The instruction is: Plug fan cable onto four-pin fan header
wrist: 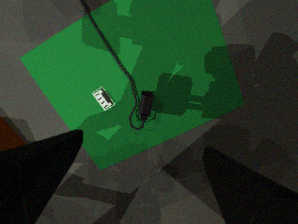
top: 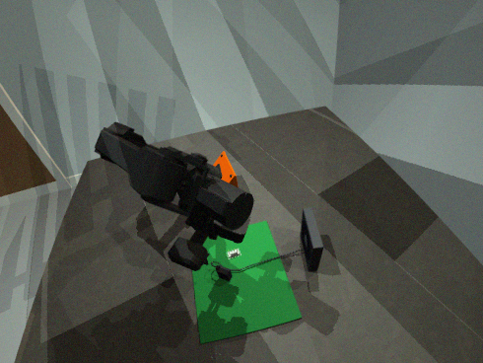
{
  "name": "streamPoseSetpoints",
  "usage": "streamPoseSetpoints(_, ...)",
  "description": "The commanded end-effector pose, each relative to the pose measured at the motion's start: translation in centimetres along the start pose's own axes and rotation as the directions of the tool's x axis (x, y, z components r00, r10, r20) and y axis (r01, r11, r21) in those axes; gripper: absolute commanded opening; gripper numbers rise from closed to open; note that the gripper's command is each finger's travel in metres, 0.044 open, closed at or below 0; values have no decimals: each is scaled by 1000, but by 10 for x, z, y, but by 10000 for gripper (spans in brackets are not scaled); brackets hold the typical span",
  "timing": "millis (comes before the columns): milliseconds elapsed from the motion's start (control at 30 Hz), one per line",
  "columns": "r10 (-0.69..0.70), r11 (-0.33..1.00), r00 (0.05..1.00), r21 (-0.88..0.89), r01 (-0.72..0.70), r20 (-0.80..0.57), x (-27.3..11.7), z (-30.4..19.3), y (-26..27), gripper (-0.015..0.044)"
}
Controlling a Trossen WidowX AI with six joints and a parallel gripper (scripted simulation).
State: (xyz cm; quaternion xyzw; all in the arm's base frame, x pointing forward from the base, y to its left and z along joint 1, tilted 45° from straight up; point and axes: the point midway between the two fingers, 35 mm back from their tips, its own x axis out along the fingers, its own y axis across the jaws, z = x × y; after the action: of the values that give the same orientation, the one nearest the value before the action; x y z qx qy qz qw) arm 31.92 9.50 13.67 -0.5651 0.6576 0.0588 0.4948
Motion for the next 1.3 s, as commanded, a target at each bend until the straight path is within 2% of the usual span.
streamPoseSetpoints(0, 0, 1000, 1000, 8, 0, 5, 9, 4, -3, 440)
streamPoseSetpoints(267, -1, 1000, 1000, 7, 1, -7, 93, 2, -2, 440)
streamPoseSetpoints(1267, -2, 1000, 1000, 7, 2, -8, 133, 2, -3, 440)
